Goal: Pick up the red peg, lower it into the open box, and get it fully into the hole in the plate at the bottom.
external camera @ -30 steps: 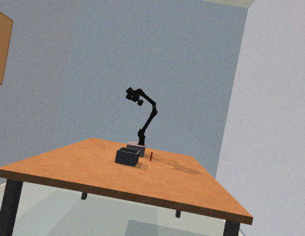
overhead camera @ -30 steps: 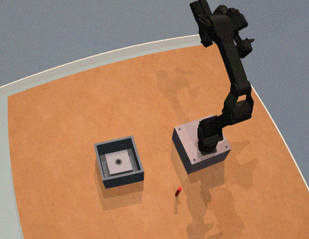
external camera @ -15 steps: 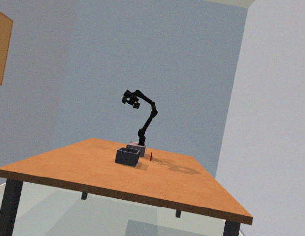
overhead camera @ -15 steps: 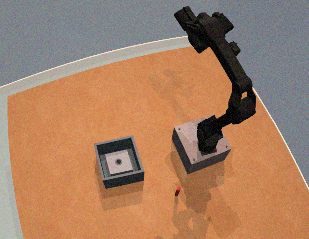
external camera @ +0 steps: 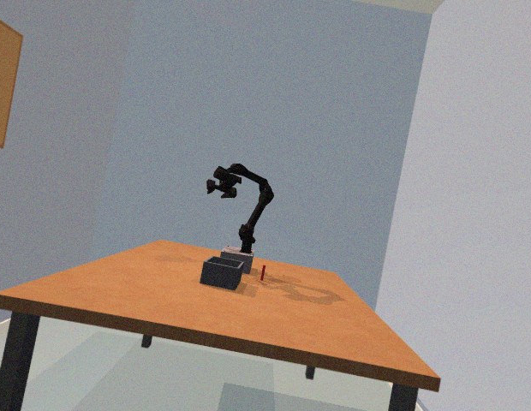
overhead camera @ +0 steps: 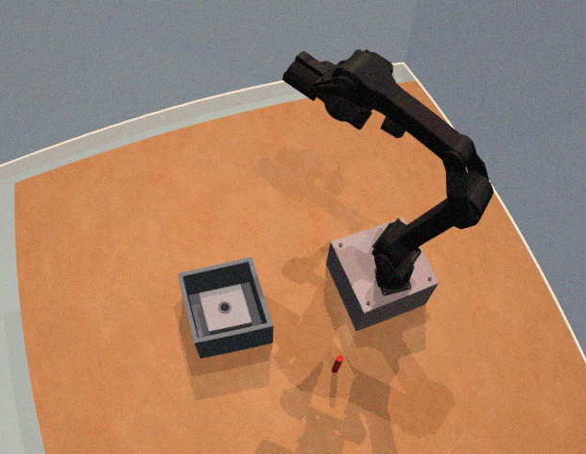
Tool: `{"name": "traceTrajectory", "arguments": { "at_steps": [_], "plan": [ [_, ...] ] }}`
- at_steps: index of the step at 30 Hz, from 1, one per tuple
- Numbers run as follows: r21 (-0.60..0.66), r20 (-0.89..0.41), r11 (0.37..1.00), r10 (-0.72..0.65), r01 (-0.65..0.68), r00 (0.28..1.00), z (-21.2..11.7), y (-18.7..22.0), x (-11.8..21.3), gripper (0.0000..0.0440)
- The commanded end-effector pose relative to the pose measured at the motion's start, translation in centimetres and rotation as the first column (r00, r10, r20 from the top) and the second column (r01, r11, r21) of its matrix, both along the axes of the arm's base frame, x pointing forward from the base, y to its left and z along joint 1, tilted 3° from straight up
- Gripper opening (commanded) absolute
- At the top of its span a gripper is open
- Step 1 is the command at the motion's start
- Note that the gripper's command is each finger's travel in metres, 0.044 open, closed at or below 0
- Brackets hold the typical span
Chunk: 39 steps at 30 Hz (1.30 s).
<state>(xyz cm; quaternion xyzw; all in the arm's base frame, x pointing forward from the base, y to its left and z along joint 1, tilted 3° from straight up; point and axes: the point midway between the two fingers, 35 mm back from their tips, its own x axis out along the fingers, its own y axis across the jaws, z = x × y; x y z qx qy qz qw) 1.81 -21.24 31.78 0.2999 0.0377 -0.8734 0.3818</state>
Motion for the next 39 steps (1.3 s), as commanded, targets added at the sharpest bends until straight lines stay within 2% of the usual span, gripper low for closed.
{"name": "traceTrajectory", "arguments": {
  "at_steps": [1,10,21,30,39],
  "plan": [
    [0.1,0.024,0.986,0.13,-0.132,0.991,-2.0,0.7,2.7,0.044],
    [0.226,0.093,0.901,0.359,-0.371,0.929,-5.7,3.8,8.2,0.044],
    [0.366,0.176,0.726,0.561,-0.583,0.809,-9.7,9.6,12.8,0.044],
    [0.468,0.226,0.571,0.66,-0.675,0.716,-12.7,14.9,14.7,0.044],
    [0.564,0.241,0.447,0.715,-0.694,0.656,-15.9,20.2,14.9,0.044]
  ]
}}
